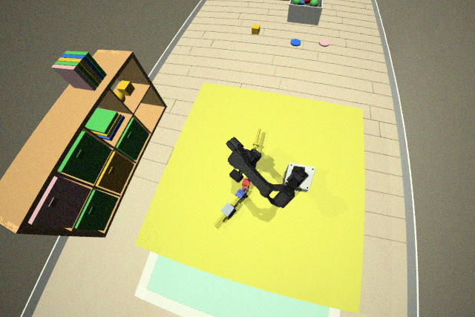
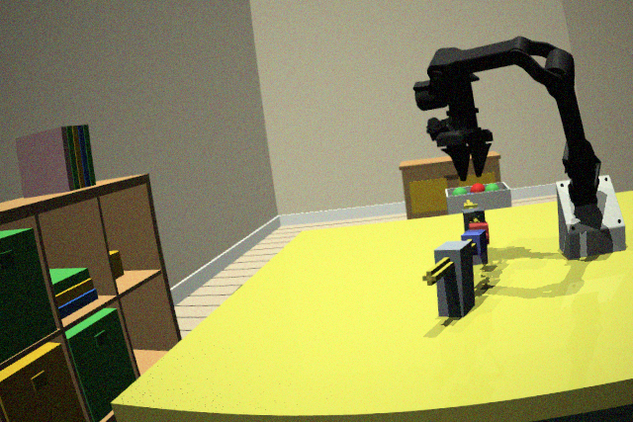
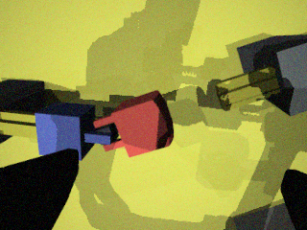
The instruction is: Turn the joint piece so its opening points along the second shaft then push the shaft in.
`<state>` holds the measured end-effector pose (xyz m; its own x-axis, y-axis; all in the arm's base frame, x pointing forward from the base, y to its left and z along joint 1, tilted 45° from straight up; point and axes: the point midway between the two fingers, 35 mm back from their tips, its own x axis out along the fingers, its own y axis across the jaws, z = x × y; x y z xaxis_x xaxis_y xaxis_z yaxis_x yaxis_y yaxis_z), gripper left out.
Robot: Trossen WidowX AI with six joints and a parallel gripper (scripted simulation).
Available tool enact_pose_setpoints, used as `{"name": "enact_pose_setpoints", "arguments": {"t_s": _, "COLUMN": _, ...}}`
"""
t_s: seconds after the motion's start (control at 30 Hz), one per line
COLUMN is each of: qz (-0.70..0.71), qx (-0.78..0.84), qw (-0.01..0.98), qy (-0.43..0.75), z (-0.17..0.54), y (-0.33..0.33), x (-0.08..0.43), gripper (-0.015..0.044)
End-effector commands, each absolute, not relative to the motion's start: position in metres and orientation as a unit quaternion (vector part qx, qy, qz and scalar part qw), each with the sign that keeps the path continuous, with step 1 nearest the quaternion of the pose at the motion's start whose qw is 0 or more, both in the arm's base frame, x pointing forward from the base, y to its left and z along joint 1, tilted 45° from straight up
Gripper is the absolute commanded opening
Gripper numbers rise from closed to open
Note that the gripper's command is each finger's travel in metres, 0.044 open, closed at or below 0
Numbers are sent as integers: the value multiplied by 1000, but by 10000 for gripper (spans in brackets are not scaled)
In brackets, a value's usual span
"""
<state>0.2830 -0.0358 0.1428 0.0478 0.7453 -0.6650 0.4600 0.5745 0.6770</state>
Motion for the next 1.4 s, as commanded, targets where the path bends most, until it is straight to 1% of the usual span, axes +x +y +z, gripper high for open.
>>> {"name": "enact_pose_setpoints", "arguments": {"t_s": 0.0, "qz": 98, "qx": 483, "qw": 537, "qy": 685, "z": 133, "y": -37, "x": 283, "gripper": 440}}
{"name": "enact_pose_setpoints", "arguments": {"t_s": 0.53, "qz": -38, "qx": 629, "qw": 354, "qy": 691, "z": 96, "y": -45, "x": 283, "gripper": 440}}
{"name": "enact_pose_setpoints", "arguments": {"t_s": 1.0, "qz": -153, "qx": 710, "qw": 168, "qy": 666, "z": 66, "y": -50, "x": 279, "gripper": 440}}
{"name": "enact_pose_setpoints", "arguments": {"t_s": 1.37, "qz": -153, "qx": 711, "qw": 168, "qy": 666, "z": 63, "y": -53, "x": 279, "gripper": 440}}
